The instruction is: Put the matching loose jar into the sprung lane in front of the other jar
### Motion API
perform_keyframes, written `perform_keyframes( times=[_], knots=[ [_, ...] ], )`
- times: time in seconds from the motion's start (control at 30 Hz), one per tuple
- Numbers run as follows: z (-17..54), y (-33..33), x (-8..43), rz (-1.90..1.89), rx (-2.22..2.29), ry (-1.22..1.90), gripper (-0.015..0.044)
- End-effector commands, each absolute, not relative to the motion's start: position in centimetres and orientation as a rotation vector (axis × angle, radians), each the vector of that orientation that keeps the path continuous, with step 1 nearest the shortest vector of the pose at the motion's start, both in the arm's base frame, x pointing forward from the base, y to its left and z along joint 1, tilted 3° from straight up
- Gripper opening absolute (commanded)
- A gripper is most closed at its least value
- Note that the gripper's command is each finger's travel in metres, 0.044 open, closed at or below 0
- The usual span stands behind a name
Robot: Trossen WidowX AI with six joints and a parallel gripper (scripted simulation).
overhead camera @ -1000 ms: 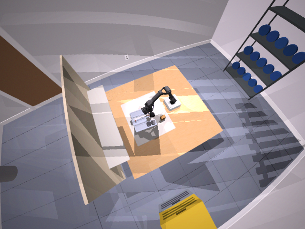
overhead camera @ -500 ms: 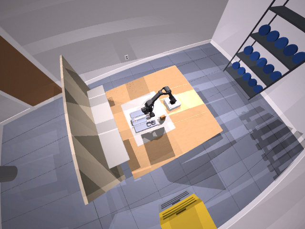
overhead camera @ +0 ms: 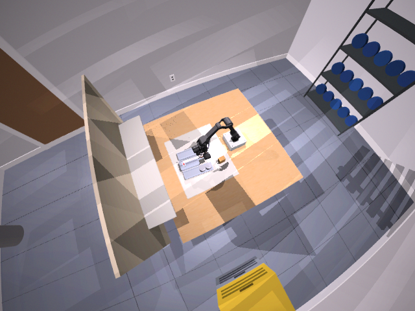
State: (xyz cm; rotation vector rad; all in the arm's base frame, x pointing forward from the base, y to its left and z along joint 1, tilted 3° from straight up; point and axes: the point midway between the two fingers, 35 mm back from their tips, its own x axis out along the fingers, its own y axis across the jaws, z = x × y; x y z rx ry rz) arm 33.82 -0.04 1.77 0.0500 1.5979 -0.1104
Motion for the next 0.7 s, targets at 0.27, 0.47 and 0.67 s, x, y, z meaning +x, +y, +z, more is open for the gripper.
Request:
perform_keyframes(
  times=[0.27,0.47,0.67],
  knots=[
    [2.09,-0.10,34.98,-0.105,0.045,1.561,0.0000],
    [2.09,-0.11,35.06,-0.105,0.045,1.561,0.0000],
    [2.09,-0.12,35.14,-0.105,0.045,1.561,0.0000]
  ],
)
